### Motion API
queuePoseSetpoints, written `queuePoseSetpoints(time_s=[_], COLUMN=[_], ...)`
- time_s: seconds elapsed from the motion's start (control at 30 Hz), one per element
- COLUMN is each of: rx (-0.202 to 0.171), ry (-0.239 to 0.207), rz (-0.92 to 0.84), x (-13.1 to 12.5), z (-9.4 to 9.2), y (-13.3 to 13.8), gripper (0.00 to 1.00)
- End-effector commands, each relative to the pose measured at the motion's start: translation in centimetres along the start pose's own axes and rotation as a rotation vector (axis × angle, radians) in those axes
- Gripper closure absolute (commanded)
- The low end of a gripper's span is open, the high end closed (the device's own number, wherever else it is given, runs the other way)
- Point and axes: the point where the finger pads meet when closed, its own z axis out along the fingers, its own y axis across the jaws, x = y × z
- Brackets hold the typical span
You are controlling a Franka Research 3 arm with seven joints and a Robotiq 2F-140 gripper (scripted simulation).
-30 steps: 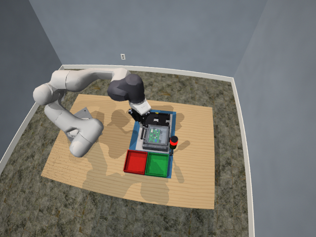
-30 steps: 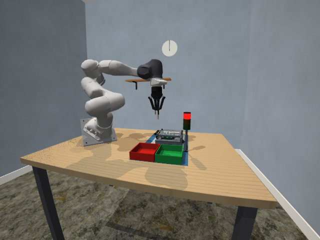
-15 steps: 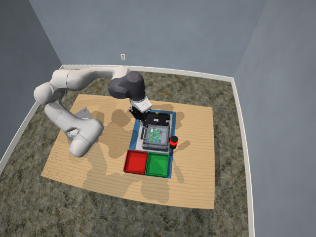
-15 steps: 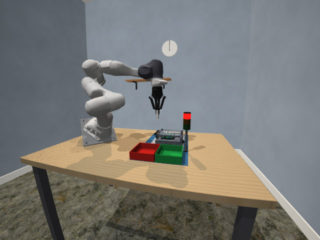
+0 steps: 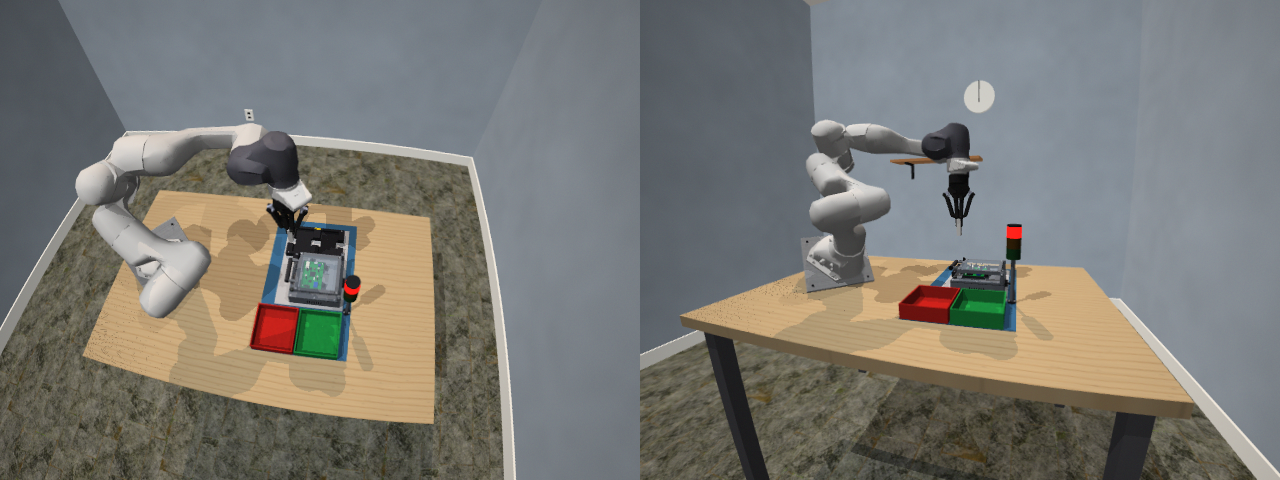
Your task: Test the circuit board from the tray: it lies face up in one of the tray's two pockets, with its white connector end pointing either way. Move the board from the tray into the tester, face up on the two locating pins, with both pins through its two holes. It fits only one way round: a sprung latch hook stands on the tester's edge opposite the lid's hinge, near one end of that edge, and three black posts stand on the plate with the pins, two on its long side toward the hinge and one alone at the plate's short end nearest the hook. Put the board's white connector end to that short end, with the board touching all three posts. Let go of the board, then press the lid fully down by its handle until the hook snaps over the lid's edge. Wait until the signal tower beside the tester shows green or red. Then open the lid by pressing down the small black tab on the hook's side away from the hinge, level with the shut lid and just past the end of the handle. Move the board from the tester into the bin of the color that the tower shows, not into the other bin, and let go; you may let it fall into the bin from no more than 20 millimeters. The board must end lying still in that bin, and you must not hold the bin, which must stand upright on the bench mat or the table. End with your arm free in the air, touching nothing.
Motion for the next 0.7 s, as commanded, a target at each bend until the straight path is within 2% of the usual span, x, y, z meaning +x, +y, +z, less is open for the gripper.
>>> queuePoseSetpoints(time_s=[0.0, 0.33, 0.47, 0.67], rx=[-0.008, -0.008, -0.008, -0.008], ry=[-0.005, -0.005, -0.005, -0.005], rz=[0.032, 0.032, 0.032, 0.032], x=[-0.7, -0.7, -0.7, -0.8], z=[0.1, 0.6, 1.8, 4.6], y=[0.2, 0.2, 0.2, 0.2], gripper=[1.00, 1.00, 1.00, 1.00])
